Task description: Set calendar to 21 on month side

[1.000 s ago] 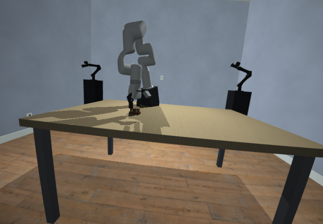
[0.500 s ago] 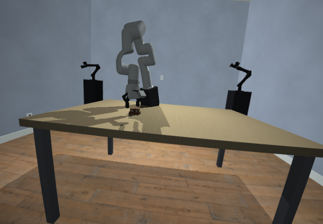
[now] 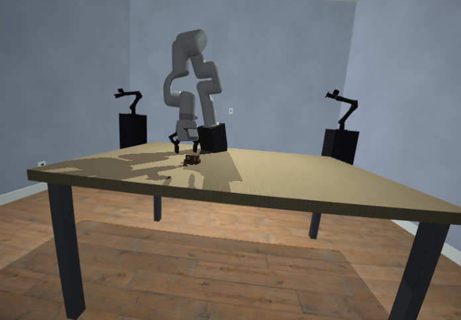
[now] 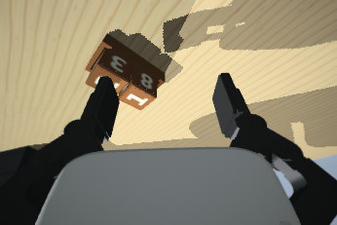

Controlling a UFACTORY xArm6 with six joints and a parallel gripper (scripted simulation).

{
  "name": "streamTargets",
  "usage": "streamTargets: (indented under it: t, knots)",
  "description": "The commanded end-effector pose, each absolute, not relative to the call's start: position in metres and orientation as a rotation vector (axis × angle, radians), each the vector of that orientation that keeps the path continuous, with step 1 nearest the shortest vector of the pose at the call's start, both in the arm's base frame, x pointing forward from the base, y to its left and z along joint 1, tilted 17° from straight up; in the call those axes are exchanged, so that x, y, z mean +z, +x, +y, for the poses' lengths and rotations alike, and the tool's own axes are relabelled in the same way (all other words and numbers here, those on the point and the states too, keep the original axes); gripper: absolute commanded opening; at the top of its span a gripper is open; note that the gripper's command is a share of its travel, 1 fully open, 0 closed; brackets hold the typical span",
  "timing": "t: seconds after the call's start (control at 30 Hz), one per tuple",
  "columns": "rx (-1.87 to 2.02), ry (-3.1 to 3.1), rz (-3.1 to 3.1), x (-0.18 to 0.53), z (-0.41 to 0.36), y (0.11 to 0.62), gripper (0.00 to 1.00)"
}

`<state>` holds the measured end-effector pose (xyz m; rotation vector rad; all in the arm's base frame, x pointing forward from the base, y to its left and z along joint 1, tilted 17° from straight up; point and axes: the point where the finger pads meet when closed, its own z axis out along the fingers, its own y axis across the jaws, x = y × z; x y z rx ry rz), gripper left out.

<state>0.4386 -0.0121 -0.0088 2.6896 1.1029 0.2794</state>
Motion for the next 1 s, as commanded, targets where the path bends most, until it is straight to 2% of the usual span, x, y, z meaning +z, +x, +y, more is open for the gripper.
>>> streamTargets:
  t: [0.0,0.1,0.97]
  knots:
    - [0.298,2.724,1.012,-0.008,-0.013,0.440,1.00]
    - [0.316,2.783,0.870,-0.007,-0.016,0.440,1.00]
    - [0.316,2.783,0.870,-0.006,-0.027,0.440,1.00]
